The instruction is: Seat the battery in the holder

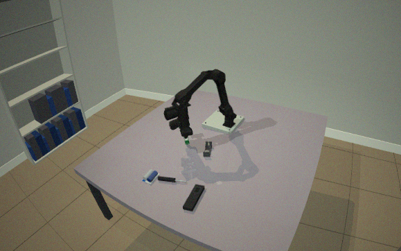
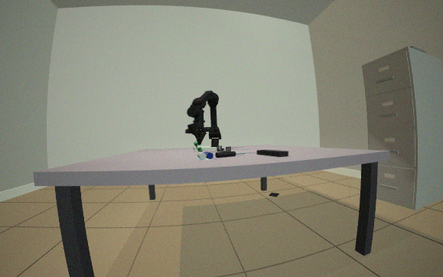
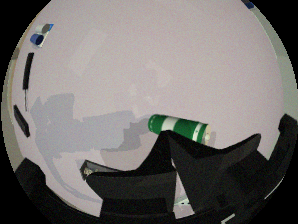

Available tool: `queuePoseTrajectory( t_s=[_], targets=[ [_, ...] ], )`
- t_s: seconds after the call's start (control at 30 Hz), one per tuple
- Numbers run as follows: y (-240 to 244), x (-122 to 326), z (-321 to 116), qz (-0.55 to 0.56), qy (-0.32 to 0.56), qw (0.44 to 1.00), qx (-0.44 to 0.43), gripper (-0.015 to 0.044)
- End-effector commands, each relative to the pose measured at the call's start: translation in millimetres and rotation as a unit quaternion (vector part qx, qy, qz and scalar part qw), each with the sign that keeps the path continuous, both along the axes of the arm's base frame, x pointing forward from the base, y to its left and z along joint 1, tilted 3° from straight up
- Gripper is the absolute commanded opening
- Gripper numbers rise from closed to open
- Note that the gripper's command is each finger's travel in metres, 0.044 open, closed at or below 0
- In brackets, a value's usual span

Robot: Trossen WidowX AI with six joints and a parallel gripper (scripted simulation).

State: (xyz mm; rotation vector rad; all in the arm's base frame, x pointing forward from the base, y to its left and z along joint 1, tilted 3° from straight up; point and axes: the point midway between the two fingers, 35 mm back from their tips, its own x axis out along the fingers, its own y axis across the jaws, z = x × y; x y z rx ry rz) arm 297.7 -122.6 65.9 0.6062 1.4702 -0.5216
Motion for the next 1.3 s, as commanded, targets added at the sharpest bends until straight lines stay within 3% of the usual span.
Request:
queuePoseTrajectory(
  t_s=[0.0,0.23,0.57,0.93,1.0,1.1,1.27],
  targets=[
    [-3,-7,-3,0.003,0.004,1.000,0.002,0.0000],
    [-7,-7,4,0.000,0.001,1.000,0.000,0.0000],
    [-12,-15,75,0.003,0.004,1.000,0.001,0.0000],
    [-12,-15,76,0.000,0.002,1.000,0.001,0.0000],
    [-13,-15,73,-0.034,0.004,0.999,0.002,0.0053],
    [-16,-16,59,-0.177,0.011,0.984,0.008,0.0131],
    [-22,-20,35,-0.421,0.021,0.907,0.017,0.0245]
  ],
)
